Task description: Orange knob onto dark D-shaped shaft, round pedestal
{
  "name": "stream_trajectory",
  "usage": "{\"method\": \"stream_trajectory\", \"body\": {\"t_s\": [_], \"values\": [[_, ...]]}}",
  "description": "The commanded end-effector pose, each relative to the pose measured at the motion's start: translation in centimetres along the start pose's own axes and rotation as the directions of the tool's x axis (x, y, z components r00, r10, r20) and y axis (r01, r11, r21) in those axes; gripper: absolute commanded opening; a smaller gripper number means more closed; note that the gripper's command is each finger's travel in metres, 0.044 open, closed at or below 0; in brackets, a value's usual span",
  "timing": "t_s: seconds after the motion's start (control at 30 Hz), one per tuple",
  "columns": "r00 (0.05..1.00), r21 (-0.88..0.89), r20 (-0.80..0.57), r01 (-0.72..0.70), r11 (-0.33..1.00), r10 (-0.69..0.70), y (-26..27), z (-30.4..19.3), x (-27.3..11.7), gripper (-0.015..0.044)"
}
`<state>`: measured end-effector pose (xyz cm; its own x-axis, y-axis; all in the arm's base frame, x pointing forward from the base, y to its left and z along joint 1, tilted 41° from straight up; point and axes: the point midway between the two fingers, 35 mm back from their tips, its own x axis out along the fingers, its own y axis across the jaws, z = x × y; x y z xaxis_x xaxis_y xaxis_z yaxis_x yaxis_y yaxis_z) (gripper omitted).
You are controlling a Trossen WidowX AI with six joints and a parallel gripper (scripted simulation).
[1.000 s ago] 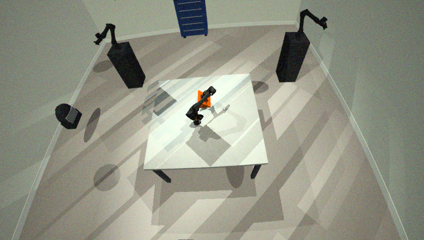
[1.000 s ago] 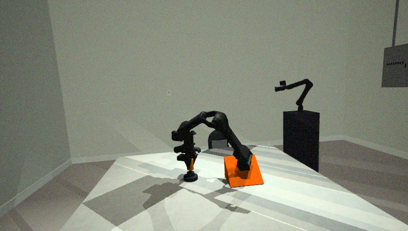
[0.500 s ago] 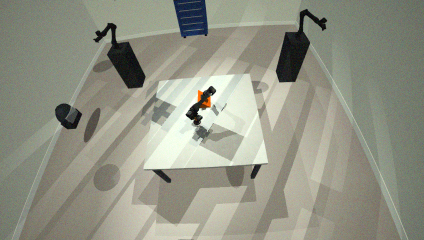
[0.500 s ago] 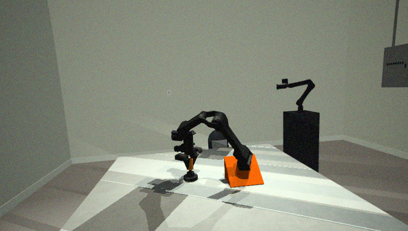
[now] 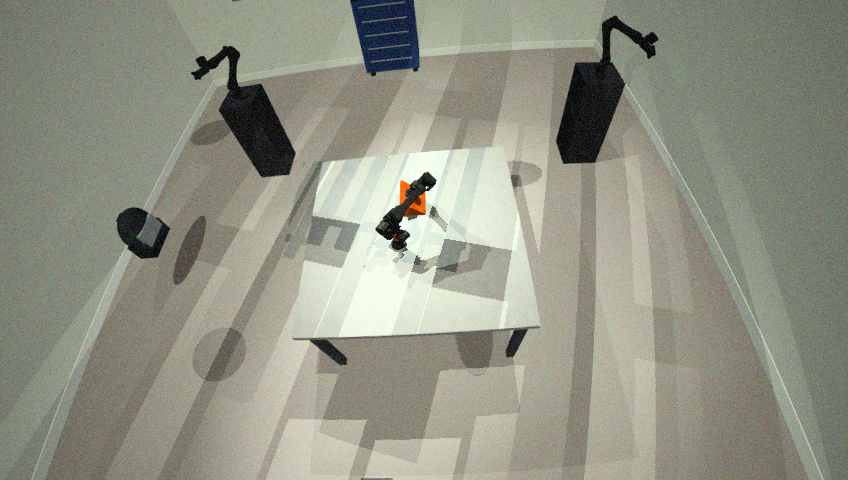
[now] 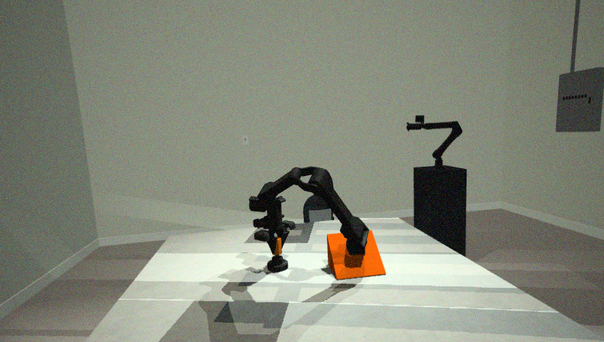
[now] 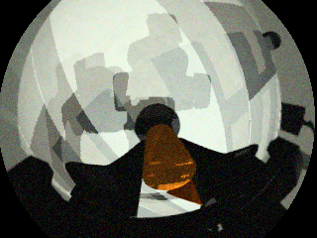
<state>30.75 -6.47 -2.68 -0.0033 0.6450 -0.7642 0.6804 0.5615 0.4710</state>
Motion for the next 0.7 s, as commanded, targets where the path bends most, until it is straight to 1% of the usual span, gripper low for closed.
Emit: {"method": "stream_trajectory", "body": {"t_s": [0.0,0.23,0.67], "values": [[1.000,0.001,0.003,-0.002,1.000,0.002,0.02,0.08,0.01,0.0000],[1.000,-0.035,0.003,-0.002,0.999,0.002,0.02,0.08,0.07,0.0000],[1.000,-0.035,0.003,-0.002,0.999,0.002,0.02,0.08,0.07,0.0000]]}}
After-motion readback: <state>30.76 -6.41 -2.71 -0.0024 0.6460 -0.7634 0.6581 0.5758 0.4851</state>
